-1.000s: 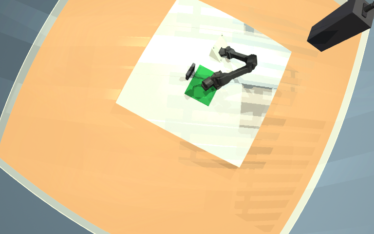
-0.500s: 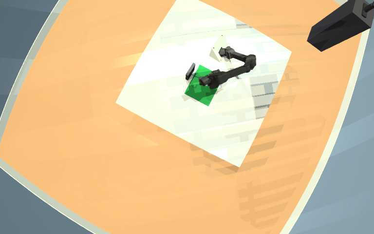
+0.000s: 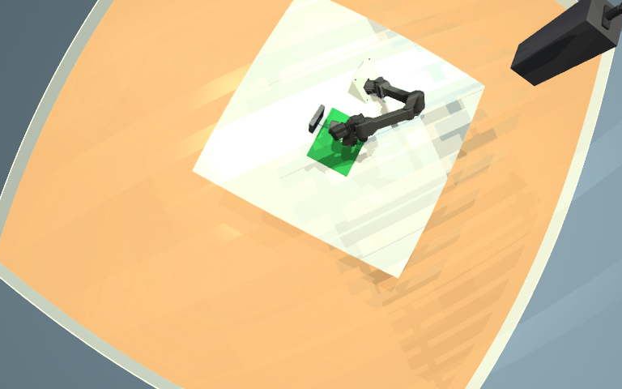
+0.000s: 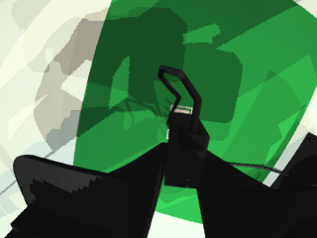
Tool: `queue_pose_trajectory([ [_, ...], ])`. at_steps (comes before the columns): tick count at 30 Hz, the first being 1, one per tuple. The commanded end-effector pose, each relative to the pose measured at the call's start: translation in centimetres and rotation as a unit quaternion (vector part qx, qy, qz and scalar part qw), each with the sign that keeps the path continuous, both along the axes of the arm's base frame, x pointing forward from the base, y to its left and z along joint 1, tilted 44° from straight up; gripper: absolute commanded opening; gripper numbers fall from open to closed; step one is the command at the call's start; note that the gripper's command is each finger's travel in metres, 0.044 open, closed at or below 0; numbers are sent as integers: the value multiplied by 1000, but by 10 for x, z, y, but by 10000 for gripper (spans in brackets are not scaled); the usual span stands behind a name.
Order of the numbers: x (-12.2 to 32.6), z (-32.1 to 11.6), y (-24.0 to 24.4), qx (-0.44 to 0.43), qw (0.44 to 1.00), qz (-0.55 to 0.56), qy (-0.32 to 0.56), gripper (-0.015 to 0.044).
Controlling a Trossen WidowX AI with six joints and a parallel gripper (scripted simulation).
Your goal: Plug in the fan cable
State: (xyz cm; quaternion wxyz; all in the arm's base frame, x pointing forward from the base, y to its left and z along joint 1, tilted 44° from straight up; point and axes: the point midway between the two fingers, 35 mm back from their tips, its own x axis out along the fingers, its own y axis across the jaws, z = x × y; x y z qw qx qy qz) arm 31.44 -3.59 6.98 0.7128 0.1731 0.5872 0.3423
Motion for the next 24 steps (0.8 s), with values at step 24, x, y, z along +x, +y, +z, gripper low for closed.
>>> queue_pose_trajectory([
  [24, -9, -2, -4, -1, 1000, -8, 8, 0],
])
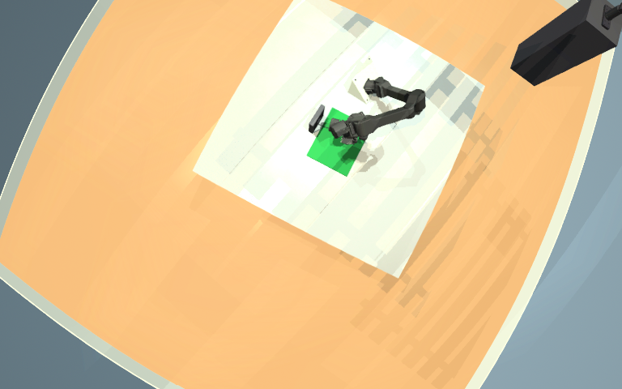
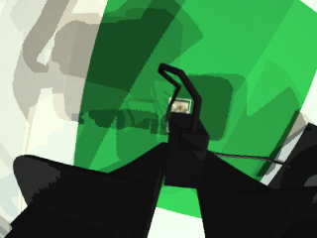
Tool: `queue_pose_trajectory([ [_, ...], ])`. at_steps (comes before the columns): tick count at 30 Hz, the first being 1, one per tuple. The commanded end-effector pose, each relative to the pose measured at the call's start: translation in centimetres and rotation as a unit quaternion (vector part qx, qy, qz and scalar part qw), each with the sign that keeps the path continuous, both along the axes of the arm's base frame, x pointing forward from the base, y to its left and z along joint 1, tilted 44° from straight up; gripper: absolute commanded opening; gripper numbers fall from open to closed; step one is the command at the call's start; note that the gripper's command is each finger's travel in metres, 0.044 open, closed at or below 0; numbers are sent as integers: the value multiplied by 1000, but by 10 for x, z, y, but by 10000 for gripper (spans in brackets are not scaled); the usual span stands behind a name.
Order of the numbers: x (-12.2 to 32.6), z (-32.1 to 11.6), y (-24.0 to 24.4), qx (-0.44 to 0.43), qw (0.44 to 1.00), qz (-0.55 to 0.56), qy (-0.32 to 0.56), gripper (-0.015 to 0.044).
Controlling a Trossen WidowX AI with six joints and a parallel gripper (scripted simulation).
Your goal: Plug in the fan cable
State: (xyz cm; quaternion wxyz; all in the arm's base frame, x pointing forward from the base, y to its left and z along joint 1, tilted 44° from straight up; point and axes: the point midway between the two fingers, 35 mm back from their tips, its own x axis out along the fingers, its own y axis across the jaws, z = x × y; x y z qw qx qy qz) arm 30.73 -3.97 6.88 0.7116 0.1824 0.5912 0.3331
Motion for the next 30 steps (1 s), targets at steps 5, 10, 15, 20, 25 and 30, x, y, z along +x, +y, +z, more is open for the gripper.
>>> queue_pose_trajectory([
  [5, -1, -10, 9, -1, 1000, 3, 0, 0],
  [10, 0, -16, 15, -1, 1000, 3, 0, 0],
  [15, 0, -16, 15, -1, 1000, 3, 0, 0],
  [20, 1, -16, 16, -1, 1000, 3, 0, 0],
  [25, 3, -15, 16, -1, 1000, 3, -1, 0],
  [30, 4, -15, 16, -1, 1000, 4, -1, 0],
])
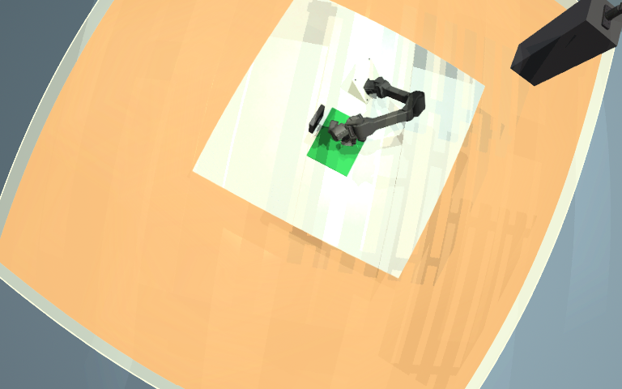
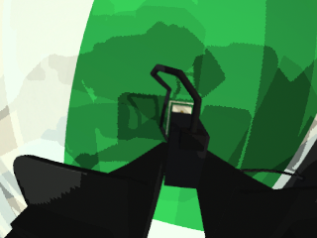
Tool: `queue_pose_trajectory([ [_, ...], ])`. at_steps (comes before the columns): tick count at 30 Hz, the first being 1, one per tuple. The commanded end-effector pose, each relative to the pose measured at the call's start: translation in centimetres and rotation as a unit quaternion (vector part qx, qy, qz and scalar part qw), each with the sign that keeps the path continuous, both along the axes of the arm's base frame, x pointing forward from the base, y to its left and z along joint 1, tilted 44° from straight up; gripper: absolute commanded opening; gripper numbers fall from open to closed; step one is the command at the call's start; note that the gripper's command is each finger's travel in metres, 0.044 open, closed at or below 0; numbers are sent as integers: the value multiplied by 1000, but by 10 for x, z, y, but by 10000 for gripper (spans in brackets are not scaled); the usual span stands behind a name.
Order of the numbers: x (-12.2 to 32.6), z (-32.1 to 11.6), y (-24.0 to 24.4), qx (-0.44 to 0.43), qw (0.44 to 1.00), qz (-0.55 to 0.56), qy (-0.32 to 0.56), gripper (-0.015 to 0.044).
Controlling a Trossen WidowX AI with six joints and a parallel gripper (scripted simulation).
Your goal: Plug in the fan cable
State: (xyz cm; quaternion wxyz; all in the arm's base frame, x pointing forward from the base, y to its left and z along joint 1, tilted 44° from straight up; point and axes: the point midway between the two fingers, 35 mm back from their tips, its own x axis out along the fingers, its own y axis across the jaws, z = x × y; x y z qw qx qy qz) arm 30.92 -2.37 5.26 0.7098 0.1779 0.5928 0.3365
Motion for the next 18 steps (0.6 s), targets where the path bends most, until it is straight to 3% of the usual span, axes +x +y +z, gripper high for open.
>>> queue_pose_trajectory([
  [1, 2, 1, 0, 1, 1000, -2, -2, 0],
  [18, 1, -2, 2, 1, 1000, -3, -1, 0],
])
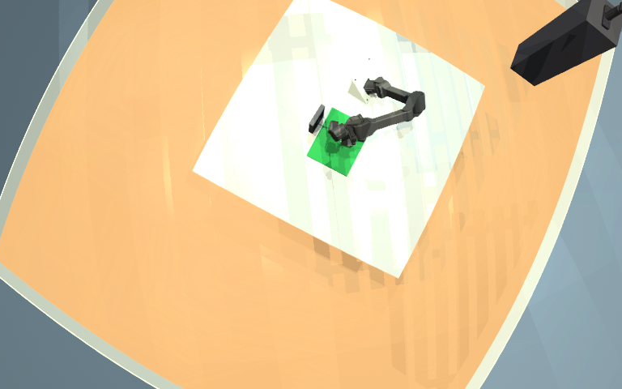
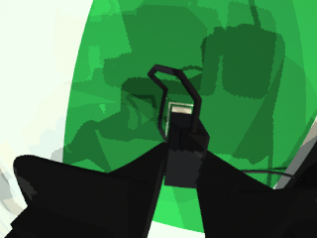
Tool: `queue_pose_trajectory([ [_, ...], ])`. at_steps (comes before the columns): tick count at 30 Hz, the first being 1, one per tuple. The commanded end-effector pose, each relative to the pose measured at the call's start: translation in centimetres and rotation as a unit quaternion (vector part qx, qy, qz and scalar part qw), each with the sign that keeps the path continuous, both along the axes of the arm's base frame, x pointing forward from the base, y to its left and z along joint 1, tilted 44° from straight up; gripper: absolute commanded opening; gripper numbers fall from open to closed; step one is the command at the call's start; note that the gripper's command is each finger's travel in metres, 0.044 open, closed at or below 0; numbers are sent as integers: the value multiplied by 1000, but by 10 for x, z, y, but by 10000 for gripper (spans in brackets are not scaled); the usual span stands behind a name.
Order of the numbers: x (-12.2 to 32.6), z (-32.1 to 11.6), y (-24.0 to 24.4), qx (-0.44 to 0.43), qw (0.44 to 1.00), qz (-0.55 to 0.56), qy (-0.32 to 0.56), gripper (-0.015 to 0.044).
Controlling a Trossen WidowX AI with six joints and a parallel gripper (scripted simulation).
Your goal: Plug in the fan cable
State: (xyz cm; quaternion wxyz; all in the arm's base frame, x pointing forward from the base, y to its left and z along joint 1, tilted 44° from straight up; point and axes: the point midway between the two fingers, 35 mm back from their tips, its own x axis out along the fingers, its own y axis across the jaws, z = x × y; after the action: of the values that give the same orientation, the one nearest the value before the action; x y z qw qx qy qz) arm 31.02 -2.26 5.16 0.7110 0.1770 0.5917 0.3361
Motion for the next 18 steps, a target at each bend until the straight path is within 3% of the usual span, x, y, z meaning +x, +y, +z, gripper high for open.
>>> queue_pose_trajectory([
  [1, -1, -1, 1, 2, 1000, -3, 1, 0],
  [18, -1, -3, 3, 2, 1000, -3, 2, 0],
])
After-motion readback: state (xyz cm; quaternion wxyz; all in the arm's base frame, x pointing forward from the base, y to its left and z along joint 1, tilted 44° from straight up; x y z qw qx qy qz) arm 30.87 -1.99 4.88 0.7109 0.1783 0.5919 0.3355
